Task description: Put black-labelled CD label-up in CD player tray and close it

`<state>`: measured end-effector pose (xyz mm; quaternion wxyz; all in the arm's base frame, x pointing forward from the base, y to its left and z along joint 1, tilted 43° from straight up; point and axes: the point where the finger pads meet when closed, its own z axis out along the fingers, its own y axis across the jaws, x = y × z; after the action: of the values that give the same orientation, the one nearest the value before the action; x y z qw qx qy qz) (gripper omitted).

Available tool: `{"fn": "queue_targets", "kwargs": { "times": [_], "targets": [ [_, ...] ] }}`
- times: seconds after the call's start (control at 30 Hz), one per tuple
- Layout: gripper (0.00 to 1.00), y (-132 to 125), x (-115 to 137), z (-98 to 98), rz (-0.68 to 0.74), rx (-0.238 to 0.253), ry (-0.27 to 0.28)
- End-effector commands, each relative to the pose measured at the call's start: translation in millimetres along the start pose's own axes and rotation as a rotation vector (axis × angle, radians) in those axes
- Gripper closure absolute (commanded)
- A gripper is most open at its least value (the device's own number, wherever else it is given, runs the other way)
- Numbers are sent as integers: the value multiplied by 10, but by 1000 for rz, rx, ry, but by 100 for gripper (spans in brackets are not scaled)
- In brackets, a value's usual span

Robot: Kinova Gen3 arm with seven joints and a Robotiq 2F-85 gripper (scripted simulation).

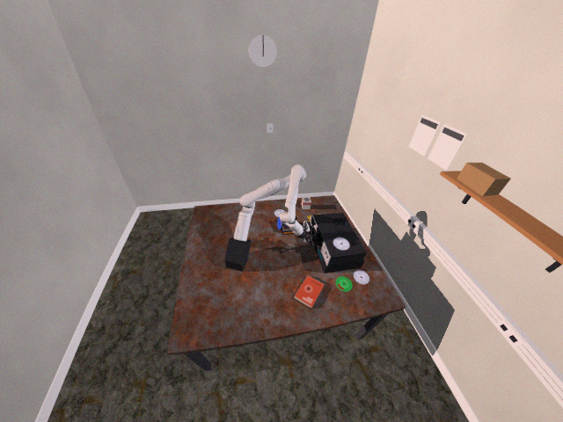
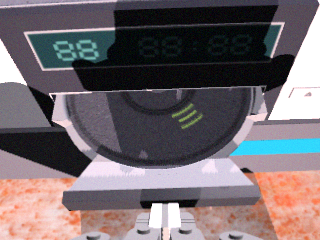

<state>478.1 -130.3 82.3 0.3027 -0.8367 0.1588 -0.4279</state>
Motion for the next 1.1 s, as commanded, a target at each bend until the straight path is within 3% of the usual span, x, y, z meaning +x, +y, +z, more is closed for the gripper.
{"fn": "queue_targets", "kwargs": {
  "times": [0.0,0.57,1.07],
  "targets": [
    [90,-30,150,84,-20,5,5],
    [90,-35,428,278,-20,5,5],
    [90,-36,479,313,-20,5,5]
  ]
}}
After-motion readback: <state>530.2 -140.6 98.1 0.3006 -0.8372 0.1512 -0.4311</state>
